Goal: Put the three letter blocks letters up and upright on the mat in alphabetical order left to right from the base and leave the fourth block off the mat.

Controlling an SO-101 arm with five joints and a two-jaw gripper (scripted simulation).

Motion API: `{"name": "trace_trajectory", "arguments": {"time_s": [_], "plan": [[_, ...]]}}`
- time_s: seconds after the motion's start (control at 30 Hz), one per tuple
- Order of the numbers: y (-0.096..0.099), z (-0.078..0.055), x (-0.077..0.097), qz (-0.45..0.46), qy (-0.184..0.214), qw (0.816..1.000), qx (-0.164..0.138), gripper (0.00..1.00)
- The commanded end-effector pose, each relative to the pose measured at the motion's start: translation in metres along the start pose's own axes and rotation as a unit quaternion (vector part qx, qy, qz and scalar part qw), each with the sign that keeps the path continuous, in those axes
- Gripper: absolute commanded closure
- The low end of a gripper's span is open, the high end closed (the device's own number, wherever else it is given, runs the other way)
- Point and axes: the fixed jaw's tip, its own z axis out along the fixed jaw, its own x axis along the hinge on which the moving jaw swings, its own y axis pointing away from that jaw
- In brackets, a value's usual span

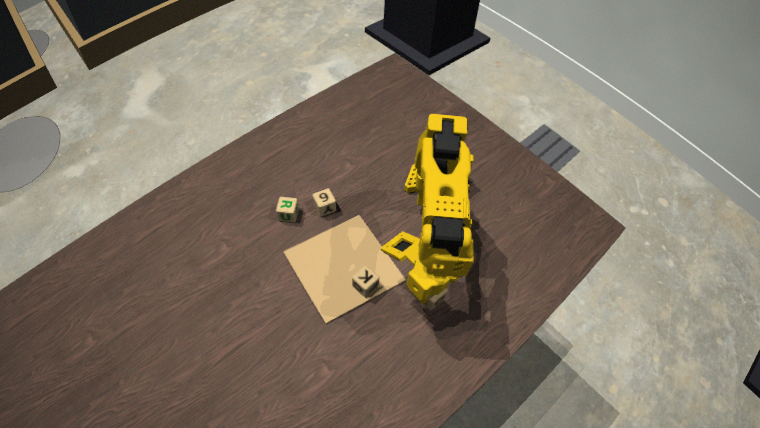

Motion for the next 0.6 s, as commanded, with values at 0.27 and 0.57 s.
{"name": "trace_trajectory", "arguments": {"time_s": [0.27,0.57], "plan": [[0.0073,-0.0263,0.0062,0.018,0.047,0.998,-0.045,1.00],[0.0102,-0.0261,0.0013,0.067,0.049,0.996,-0.044,1.00]]}}
